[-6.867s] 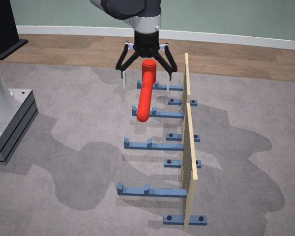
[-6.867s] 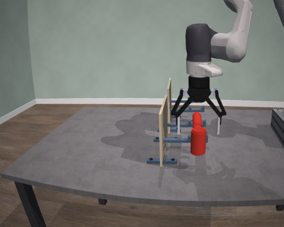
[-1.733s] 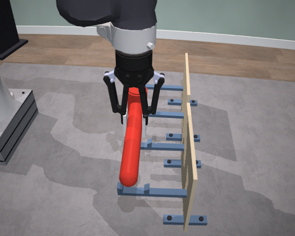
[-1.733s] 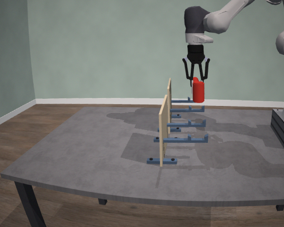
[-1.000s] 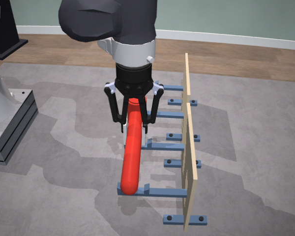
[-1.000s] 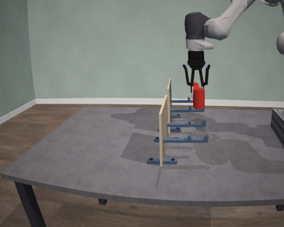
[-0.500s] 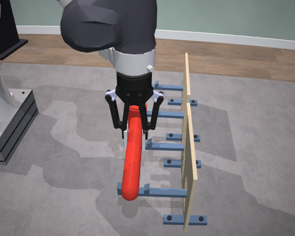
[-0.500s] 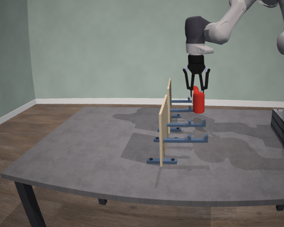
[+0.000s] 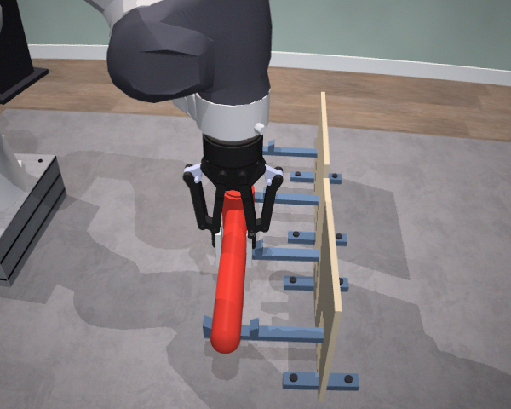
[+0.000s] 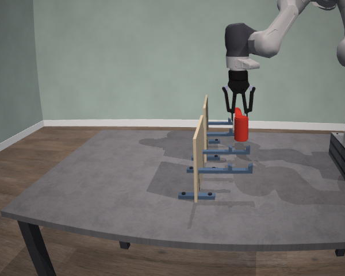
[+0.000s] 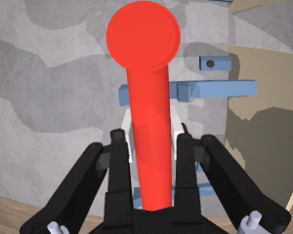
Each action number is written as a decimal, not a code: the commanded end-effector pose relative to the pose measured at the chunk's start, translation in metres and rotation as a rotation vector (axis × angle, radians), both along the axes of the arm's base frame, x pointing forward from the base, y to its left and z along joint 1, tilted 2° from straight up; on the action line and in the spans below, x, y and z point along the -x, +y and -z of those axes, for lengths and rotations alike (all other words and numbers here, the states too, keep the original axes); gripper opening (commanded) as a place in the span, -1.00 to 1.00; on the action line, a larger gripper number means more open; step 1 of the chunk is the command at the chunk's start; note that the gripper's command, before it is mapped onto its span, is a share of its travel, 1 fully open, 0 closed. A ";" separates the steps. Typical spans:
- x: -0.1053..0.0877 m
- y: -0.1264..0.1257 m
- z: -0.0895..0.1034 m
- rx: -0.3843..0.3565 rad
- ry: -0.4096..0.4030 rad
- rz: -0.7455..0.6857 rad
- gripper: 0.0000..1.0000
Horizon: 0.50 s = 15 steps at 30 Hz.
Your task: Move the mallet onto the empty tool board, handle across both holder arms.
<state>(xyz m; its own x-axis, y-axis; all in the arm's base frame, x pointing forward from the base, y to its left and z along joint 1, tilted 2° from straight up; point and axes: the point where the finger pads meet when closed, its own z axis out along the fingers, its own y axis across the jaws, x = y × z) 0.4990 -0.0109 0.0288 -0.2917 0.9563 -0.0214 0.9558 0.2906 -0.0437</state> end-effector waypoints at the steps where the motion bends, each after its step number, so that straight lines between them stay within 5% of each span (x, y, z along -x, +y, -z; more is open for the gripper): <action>1: -0.004 0.001 0.000 -0.001 -0.012 0.008 -1.00; 15: -0.004 0.001 0.003 -0.001 -0.012 0.008 -1.00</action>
<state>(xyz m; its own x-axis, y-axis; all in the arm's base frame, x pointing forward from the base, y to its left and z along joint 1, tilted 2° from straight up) 0.4996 -0.0107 0.0248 -0.2882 0.9573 -0.0222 0.9570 0.2872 -0.0414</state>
